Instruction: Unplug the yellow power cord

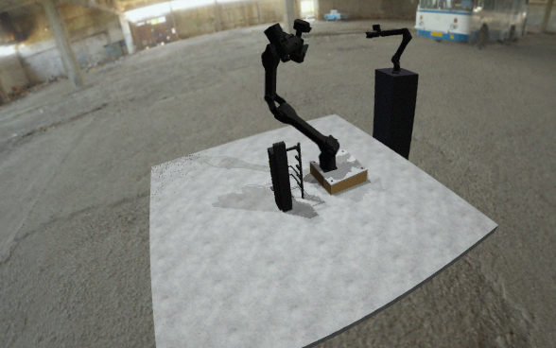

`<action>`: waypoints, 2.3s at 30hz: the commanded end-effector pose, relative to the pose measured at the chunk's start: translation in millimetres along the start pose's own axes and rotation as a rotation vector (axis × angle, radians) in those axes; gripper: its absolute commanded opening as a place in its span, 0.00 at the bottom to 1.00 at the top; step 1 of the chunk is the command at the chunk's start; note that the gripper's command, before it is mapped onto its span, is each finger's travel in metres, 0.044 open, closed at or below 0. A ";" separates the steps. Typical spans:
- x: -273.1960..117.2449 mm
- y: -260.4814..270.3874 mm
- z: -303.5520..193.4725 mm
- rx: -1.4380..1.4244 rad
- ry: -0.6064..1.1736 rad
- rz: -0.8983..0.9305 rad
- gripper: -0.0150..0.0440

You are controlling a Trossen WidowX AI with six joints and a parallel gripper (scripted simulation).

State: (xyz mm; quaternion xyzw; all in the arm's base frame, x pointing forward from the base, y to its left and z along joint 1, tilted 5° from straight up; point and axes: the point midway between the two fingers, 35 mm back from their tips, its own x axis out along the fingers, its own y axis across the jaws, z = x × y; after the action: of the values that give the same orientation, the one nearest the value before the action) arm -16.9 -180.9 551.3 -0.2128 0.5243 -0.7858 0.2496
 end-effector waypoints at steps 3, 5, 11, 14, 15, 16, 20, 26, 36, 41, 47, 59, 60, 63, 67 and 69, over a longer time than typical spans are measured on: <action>2.1 -1.2 -2.5 -0.012 0.029 -0.017 0.80; 5.5 -3.4 -7.0 -0.034 0.079 -0.047 0.71; 18.7 -25.5 -60.7 0.130 0.276 -0.151 0.53; 18.9 -40.0 -101.1 0.266 0.398 -0.234 0.53; 17.4 -44.5 -114.7 0.311 0.437 -0.265 0.53; 15.0 -48.7 -128.2 0.356 0.476 -0.298 0.53; -2.4 -63.0 -180.3 0.530 0.624 -0.445 0.53; -54.6 -79.7 -251.0 0.724 0.849 -0.720 0.53; -189.2 -72.3 -318.8 0.990 1.137 -1.294 0.53; -264.3 -49.6 -322.9 1.085 1.226 -1.630 0.53; -345.0 -7.8 -302.7 1.151 1.272 -2.057 0.53; -442.7 96.7 -216.3 1.078 1.120 -2.910 0.53; -447.2 106.4 -207.4 1.057 1.092 -2.982 0.53; -452.5 137.0 -177.3 0.984 0.982 -3.222 0.53; -451.4 170.8 -144.4 0.871 0.828 -3.477 0.53; -450.2 180.0 -137.4 0.842 0.768 -3.542 0.53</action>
State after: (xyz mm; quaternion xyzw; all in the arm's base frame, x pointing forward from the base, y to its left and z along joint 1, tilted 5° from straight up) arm 273.8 153.9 316.3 0.1816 0.4473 0.2145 0.8491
